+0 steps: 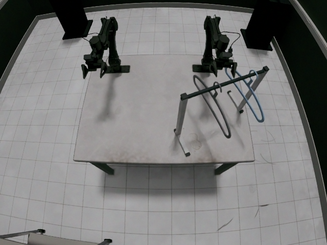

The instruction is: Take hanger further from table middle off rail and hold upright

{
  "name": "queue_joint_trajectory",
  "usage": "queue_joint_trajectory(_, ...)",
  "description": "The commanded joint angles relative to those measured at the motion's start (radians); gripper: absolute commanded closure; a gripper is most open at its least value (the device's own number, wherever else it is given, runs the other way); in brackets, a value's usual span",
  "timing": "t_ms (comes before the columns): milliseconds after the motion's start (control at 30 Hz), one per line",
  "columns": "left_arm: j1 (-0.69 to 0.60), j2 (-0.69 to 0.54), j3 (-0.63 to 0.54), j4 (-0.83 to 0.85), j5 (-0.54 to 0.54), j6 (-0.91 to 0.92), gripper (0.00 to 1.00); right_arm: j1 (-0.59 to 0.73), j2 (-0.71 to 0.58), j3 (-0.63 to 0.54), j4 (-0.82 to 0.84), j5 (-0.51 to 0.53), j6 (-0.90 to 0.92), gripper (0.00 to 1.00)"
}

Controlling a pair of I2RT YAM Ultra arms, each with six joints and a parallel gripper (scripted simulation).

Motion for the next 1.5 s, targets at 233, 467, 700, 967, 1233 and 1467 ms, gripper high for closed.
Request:
queue_joint_trajectory(233,0.0,-0.015,0.024,0.017,0.002,-0.002,0.0,0.0,-0.012,0.021,0.01,0.002,-0.001,0.0)
queue_joint_trajectory(467,0.0,-0.015,0.024,0.017,0.002,-0.002,0.0,0.0,-0.012,0.021,0.01,0.002,-0.001,0.0)
queue_joint_trajectory(700,0.015,0.005,0.031,-0.083,-0.017,-0.012,0.45,0.011,-0.027,-0.008,0.025,-0.069,0.02,0.0)
queue_joint_trajectory(967,0.152,0.045,0.202,-0.384,-0.061,-0.025,0.69,0.128,-0.212,-0.138,0.119,-0.398,0.112,0.0)
queue_joint_trajectory(1233,0.241,0.083,0.332,-0.58,-0.084,-0.034,0.69,0.35,-0.246,-0.237,0.345,-0.521,0.191,0.0)
queue_joint_trajectory(1467,0.322,0.098,0.404,-0.651,-0.095,-0.043,0.69,0.573,-0.157,-0.274,0.544,-0.547,0.212,0.0)
